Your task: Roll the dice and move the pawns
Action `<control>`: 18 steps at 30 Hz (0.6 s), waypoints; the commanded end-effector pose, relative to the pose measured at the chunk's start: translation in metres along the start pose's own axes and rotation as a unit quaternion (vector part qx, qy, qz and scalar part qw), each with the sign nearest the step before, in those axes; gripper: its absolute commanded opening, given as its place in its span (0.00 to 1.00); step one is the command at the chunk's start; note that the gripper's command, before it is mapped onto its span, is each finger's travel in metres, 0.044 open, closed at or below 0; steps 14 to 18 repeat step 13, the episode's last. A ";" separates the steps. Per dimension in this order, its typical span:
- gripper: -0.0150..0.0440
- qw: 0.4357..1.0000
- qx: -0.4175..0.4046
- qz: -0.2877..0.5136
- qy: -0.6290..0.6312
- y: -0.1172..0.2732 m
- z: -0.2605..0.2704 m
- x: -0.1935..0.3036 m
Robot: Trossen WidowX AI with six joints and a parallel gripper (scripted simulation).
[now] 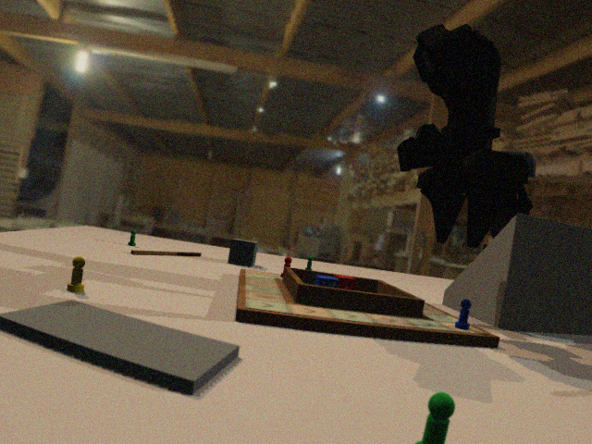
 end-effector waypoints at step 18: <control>1.00 0.998 -0.006 -0.003 0.058 0.041 -0.059 -0.021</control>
Point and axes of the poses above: the point midway between the two fingers, 35 mm back from their tips, its own y axis back along the fingers, its own z axis across the jaws, x = y × z, the point moved 8 cm from there along y, back along the fingers, and after that the axes turned 10 degrees about -y, right-handed, at the moved point
